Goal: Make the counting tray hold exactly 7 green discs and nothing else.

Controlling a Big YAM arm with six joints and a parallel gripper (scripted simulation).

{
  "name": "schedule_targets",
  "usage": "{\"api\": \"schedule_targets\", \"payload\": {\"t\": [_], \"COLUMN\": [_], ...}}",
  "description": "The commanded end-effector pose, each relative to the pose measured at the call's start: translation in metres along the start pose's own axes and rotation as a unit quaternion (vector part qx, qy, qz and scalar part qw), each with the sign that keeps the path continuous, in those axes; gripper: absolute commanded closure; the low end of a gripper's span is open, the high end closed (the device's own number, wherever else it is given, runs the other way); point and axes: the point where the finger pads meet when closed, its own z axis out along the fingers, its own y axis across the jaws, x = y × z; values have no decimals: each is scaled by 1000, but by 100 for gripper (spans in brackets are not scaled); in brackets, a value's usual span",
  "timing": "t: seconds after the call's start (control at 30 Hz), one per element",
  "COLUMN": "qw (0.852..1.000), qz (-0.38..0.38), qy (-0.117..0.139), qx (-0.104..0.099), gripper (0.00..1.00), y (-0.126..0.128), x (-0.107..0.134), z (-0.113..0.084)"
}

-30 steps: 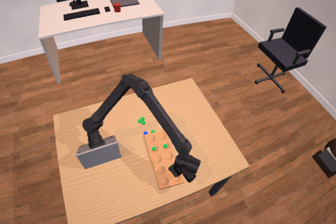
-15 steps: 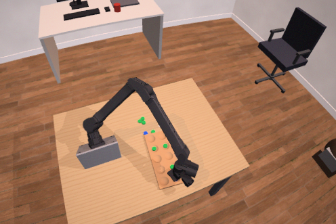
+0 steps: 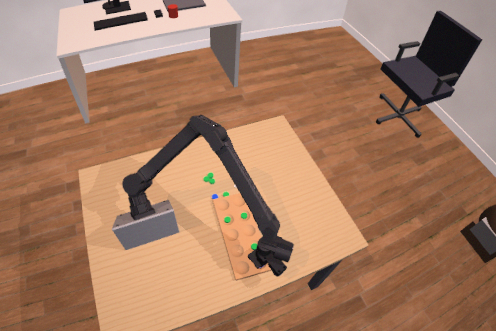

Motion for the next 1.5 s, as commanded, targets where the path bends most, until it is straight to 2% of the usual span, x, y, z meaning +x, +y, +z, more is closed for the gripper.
{"api": "schedule_targets", "payload": {"t": [0.0, 0.8, 0.83, 1.47], "qw": [1000, 1000, 1000, 1000], "qz": [3, 0, 0, 1], "qy": [-1, -1, -1, -1], "qx": [-1, 1, 1, 0], "gripper": [100, 100, 68, 68], "y": [0, 1, 1, 1], "x": [-4, -3, -3, -3], "z": [3, 9, 8, 8]}}
